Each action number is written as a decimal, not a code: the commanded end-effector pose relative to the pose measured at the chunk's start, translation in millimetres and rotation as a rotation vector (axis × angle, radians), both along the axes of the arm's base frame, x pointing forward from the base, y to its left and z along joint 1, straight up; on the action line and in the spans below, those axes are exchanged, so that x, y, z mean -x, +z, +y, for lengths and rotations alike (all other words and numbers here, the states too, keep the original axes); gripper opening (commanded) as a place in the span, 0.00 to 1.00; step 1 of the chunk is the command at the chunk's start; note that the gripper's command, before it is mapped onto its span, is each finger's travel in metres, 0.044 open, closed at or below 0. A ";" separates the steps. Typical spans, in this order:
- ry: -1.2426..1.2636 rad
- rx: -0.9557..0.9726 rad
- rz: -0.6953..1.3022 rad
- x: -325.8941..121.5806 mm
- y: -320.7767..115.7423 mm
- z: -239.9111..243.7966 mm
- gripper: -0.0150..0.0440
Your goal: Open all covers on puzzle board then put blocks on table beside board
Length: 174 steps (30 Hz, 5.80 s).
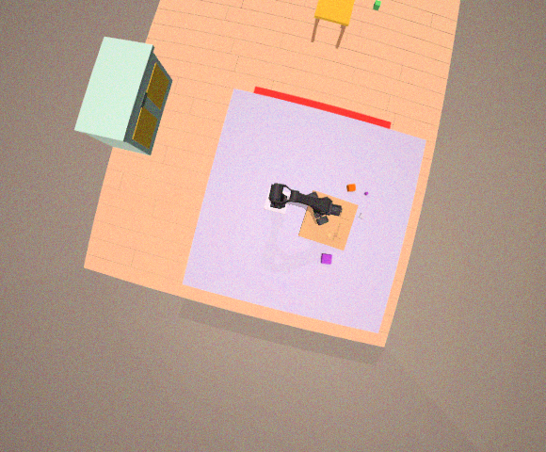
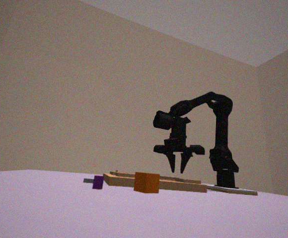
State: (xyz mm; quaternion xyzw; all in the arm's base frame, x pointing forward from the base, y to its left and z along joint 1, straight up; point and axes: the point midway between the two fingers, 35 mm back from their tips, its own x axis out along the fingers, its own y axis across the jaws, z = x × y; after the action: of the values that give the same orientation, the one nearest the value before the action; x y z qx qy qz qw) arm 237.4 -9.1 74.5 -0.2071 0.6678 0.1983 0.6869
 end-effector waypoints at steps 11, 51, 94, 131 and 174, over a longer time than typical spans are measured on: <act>0.002 -0.003 0.004 1.2 -2.5 0.5 0.50; -0.421 -0.014 0.002 1.3 -2.5 0.4 0.50; -1.062 -0.032 0.000 1.5 -2.5 -0.1 0.50; -1.562 -0.045 -0.001 1.3 -2.5 0.0 0.50; -1.562 -0.045 -0.001 0.2 -24.7 -0.5 0.50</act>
State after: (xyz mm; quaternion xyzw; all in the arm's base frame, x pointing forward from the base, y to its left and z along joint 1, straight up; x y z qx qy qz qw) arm 237.8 -10.0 50.9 0.3356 0.6150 -0.3291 0.6331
